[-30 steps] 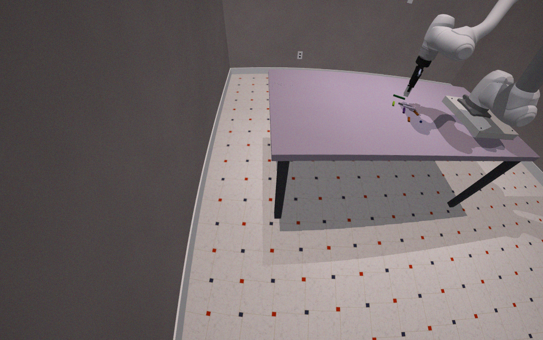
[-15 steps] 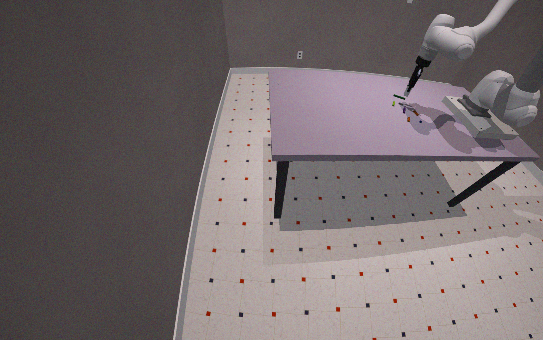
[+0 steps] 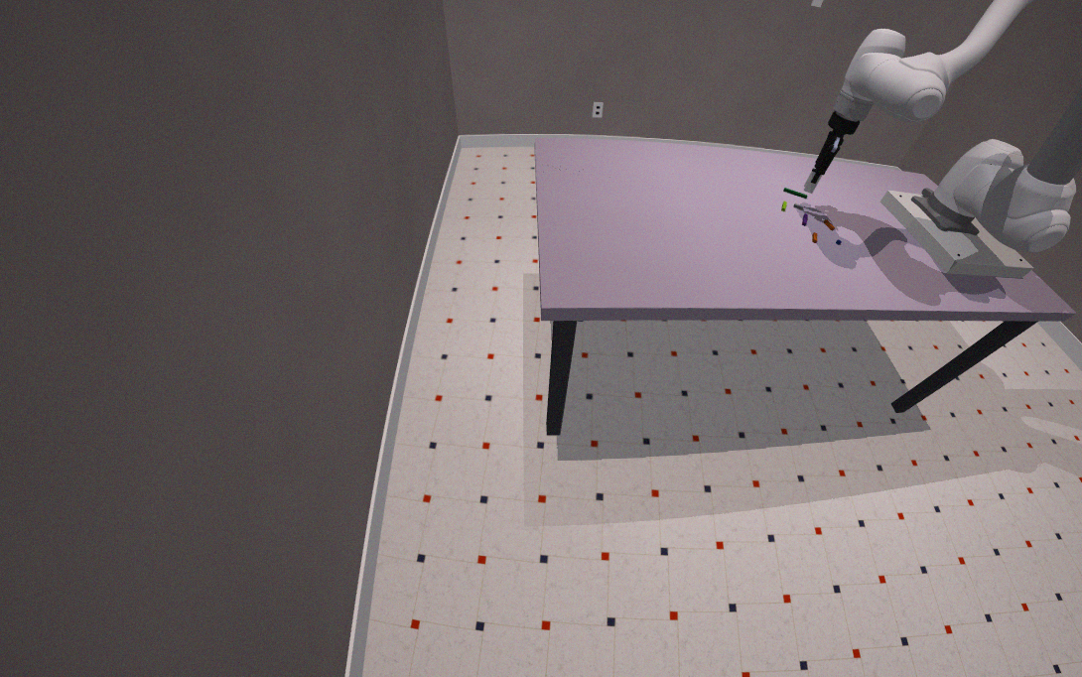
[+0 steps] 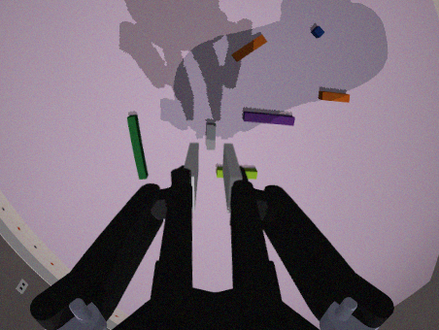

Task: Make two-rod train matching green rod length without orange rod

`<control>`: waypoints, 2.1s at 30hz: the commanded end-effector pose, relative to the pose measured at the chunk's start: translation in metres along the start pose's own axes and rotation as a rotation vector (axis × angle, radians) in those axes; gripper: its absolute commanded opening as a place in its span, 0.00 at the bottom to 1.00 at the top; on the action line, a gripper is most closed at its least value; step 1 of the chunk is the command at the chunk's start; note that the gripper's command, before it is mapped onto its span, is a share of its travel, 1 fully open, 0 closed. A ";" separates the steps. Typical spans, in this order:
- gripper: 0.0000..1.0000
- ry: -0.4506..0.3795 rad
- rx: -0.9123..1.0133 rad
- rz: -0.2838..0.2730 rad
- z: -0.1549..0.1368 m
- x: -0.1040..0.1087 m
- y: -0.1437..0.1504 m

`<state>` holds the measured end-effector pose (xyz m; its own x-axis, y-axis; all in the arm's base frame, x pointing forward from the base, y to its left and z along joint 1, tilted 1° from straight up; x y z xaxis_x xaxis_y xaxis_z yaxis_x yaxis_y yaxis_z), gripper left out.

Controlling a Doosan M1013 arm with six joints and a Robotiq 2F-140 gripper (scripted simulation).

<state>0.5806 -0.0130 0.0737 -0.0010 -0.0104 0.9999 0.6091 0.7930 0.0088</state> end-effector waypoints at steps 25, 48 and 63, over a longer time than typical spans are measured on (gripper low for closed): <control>0.15 0.000 0.000 0.000 0.000 -0.027 0.000; 0.15 0.000 0.000 0.000 0.000 -0.050 0.001; 0.15 0.000 0.000 0.000 0.000 -0.051 0.001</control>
<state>0.5807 -0.0119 0.0226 -0.0008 -0.0100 0.9999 0.6094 0.7928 0.0085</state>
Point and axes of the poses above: the point where the finger pads meet when closed, its own x axis back along the fingers, its own y axis across the jaws, z = x × y, the point moved 2 cm from there along x, back along the fingers, and after that the axes turned 8 degrees about -x, right-handed, at the moved point
